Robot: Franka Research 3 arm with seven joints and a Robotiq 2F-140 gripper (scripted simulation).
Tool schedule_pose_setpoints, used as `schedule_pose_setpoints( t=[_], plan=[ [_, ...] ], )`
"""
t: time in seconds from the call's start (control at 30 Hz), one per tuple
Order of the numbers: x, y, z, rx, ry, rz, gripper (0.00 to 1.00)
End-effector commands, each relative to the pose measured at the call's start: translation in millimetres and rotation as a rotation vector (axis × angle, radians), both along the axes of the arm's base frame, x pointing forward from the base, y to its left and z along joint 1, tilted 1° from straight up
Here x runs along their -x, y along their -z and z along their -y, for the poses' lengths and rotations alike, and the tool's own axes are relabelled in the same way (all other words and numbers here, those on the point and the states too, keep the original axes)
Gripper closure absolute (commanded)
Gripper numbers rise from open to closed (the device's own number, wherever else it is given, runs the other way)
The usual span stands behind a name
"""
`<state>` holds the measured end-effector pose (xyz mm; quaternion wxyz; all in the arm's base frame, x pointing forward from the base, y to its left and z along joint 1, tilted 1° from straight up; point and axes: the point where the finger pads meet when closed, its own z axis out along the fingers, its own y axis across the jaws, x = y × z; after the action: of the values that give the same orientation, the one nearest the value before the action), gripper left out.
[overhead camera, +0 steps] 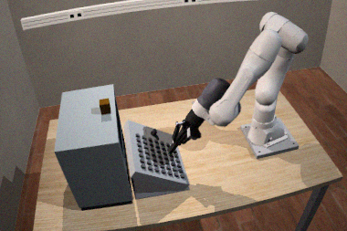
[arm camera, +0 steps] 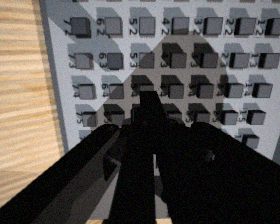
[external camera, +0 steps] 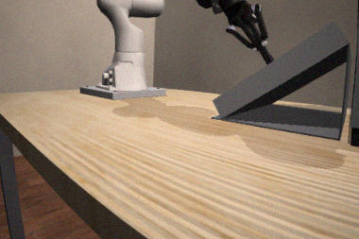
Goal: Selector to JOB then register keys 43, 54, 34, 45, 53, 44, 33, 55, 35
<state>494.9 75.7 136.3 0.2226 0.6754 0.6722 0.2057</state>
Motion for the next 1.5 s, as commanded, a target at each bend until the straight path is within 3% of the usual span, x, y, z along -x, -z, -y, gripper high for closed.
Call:
schedule_pose_setpoints(
  t=[0.0, 0.33, 1.47],
  plan=[
    [9.0, 7.2, 7.6, -0.009, 0.003, -0.009, 0.90],
    [27.3, 19.5, 29.4, -0.009, 0.003, -0.009, 0.90],
    [14.9, 37.6, 29.9, -0.009, 0.003, -0.009, 0.90]
  ],
)
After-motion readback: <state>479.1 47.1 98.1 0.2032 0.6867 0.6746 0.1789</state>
